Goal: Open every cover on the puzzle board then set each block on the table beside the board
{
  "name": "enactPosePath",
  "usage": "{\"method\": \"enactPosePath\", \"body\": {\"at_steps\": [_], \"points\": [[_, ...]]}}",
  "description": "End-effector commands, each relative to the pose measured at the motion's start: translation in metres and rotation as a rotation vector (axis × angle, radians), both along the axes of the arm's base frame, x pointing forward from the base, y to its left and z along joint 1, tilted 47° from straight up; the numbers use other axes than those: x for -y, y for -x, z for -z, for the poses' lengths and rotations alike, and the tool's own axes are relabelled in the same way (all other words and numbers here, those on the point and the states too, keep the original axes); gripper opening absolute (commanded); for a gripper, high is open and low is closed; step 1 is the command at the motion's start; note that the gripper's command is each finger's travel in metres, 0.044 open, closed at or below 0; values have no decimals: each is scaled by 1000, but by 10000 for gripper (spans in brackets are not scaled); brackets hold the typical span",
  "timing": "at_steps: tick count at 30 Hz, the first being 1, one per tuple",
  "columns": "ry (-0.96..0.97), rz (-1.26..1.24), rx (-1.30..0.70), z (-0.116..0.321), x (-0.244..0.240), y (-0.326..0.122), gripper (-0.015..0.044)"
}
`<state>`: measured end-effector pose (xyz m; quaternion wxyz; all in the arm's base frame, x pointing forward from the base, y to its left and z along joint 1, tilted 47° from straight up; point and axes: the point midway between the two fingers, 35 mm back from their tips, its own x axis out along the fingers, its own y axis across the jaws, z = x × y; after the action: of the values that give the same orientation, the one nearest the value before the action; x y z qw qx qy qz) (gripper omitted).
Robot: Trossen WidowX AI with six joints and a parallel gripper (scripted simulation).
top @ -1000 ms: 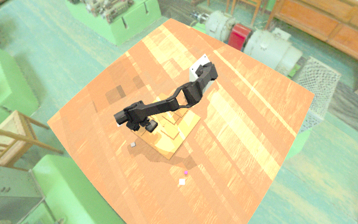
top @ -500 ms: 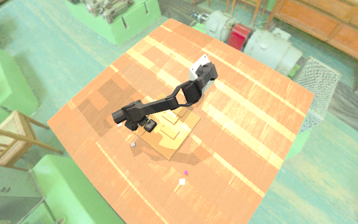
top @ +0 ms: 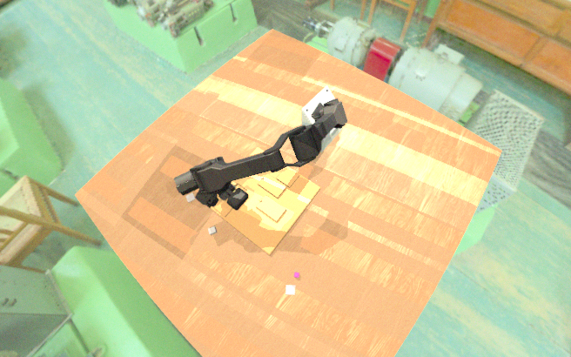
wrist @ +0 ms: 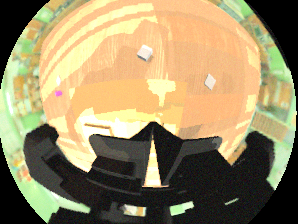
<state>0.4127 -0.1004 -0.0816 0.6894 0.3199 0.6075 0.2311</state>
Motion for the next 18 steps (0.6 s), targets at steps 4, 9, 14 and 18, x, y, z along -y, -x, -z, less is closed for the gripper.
{"method": "enactPosePath", "body": {"at_steps": [4, 9, 14, 18], "points": [[7, -3, 6, -7, 8, 0, 0], [1, -4, 5, -8, 7, 1, 0], [29, -122, 124, -15, 5, 18, 0], [54, -230, 235, -21, 2, 34, 0]]}}
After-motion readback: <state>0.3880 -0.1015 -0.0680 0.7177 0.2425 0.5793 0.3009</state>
